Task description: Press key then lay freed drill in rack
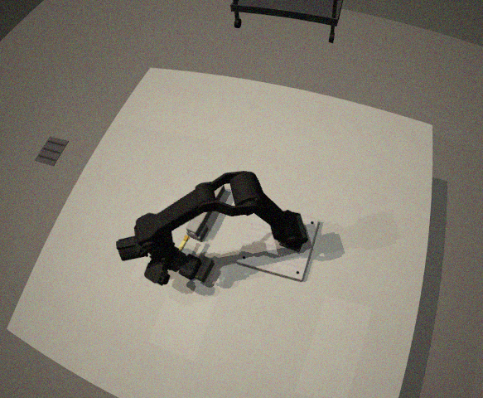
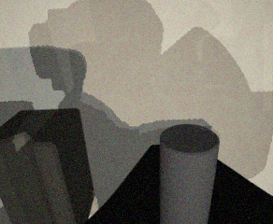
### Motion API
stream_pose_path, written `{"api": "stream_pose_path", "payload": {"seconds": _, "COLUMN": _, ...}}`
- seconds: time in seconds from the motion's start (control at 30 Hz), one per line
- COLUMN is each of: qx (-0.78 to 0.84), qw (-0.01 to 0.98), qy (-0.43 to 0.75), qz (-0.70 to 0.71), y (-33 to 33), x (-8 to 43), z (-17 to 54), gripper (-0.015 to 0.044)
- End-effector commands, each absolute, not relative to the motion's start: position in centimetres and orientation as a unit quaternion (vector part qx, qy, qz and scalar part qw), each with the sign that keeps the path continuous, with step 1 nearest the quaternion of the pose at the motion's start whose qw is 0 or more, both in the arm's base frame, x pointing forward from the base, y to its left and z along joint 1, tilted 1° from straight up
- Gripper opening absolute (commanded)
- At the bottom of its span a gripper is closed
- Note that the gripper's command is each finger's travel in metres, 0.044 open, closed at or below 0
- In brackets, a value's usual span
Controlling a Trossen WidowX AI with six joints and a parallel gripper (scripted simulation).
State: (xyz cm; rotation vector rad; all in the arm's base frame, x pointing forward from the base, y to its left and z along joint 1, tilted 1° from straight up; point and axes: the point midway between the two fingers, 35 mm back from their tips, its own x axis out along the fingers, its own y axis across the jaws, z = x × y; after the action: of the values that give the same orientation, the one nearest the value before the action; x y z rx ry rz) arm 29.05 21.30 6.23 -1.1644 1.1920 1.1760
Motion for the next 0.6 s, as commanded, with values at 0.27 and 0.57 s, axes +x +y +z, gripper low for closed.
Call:
{"api": "stream_pose_path", "payload": {"seconds": 0.27, "qx": -0.487, "qw": 0.524, "qy": 0.496, "qz": 0.492, "y": 21.29, "x": 29.08, "z": 6.83, "gripper": 0.0}}
{"api": "stream_pose_path", "payload": {"seconds": 0.57, "qx": -0.487, "qw": 0.524, "qy": 0.496, "qz": 0.492, "y": 21.26, "x": 29.06, "z": 7.1, "gripper": 0.0}}
